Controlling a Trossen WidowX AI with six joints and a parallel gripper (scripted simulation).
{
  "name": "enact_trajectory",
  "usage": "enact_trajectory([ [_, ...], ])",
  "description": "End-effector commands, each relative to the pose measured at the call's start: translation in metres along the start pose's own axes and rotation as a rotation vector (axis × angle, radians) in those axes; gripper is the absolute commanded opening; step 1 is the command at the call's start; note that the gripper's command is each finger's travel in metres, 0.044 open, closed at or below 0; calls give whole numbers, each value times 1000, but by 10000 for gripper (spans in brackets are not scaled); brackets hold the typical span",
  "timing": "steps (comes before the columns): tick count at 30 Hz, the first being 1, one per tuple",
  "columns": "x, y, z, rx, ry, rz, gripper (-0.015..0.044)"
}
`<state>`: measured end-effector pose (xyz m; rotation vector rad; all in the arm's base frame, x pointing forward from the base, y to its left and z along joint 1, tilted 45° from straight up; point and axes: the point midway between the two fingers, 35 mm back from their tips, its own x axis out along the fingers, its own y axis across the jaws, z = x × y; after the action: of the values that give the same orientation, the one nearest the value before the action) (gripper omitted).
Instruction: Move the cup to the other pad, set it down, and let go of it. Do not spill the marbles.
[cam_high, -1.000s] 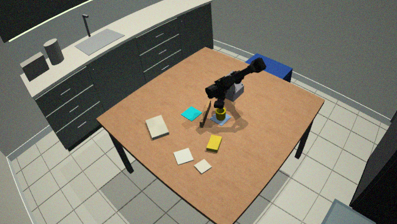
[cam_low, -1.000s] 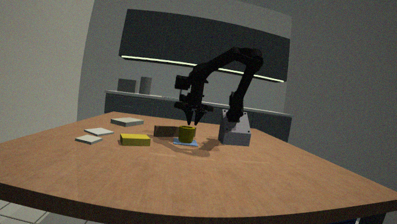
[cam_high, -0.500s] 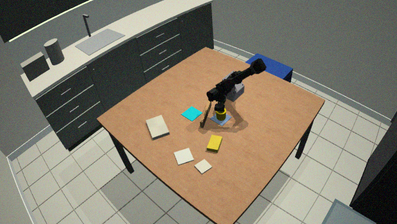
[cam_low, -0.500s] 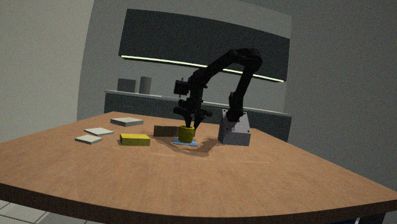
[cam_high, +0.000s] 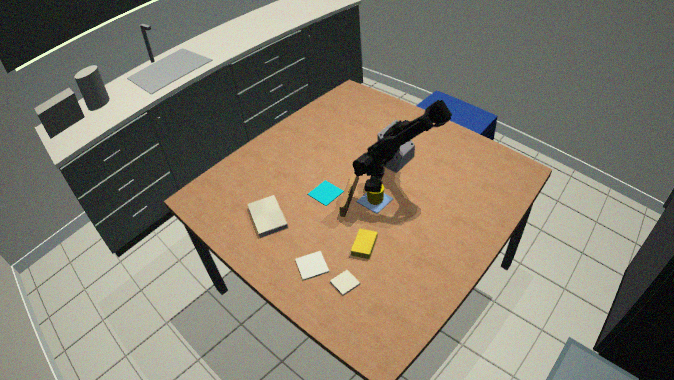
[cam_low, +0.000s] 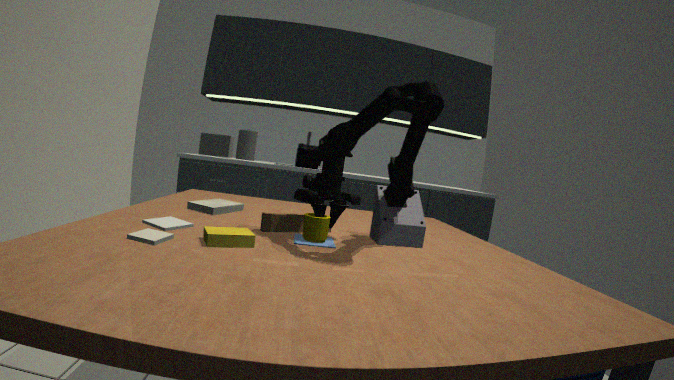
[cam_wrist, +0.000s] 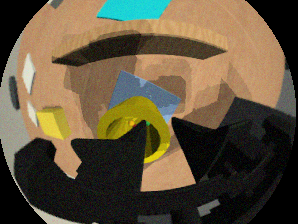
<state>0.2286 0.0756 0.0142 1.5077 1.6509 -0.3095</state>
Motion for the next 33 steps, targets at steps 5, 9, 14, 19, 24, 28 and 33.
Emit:
enact_trajectory([
  [5, 0, 0, 0, 0, 0, 0, 133],
  [9, 0, 0, 0, 0, 0, 0, 107],
  [14, 0, 0, 0, 0, 0, 0, 73],
  [19, 0, 0, 0, 0, 0, 0, 40],
  [24, 0, 0, 0, 0, 0, 0, 0],
  [28, -5, 0, 1, 0, -1, -1, 0],
  [33, -18, 2, 3, 2, -5, -3, 0],
])
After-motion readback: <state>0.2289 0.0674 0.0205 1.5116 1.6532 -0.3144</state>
